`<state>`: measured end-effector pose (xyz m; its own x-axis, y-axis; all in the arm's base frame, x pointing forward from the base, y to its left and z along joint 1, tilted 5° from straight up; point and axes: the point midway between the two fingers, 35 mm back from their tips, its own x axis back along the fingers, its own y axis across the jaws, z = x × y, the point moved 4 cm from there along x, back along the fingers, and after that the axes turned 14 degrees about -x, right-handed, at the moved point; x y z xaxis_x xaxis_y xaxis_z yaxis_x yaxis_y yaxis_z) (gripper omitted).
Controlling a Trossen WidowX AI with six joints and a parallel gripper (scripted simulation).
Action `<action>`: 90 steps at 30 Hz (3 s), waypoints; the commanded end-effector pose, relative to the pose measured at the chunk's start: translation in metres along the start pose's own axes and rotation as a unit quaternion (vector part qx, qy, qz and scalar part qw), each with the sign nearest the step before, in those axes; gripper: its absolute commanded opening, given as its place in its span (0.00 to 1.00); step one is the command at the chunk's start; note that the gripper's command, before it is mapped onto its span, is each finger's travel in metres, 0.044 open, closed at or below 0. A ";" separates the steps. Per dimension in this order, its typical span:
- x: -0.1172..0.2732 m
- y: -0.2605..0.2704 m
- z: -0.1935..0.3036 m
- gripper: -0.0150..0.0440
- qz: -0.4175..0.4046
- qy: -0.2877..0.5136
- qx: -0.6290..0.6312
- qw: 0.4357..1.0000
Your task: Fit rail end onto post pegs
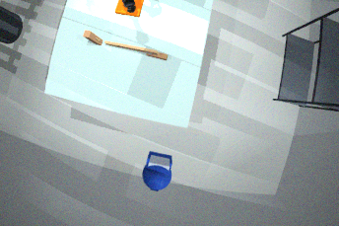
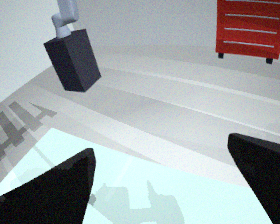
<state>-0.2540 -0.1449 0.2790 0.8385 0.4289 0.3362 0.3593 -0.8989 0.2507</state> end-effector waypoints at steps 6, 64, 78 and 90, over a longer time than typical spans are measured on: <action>0.004 0.031 0.002 1.00 -0.048 0.012 -0.010 0.999; 0.452 0.207 0.321 1.00 -0.701 0.018 0.708 0.082; 0.477 0.109 0.370 1.00 -0.564 -0.118 0.703 -0.416; 0.473 0.106 0.382 1.00 -0.564 -0.118 0.703 -0.416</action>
<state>0.3378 -0.0720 0.1243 0.0161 -0.0433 0.9989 -0.9415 0.3358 0.0298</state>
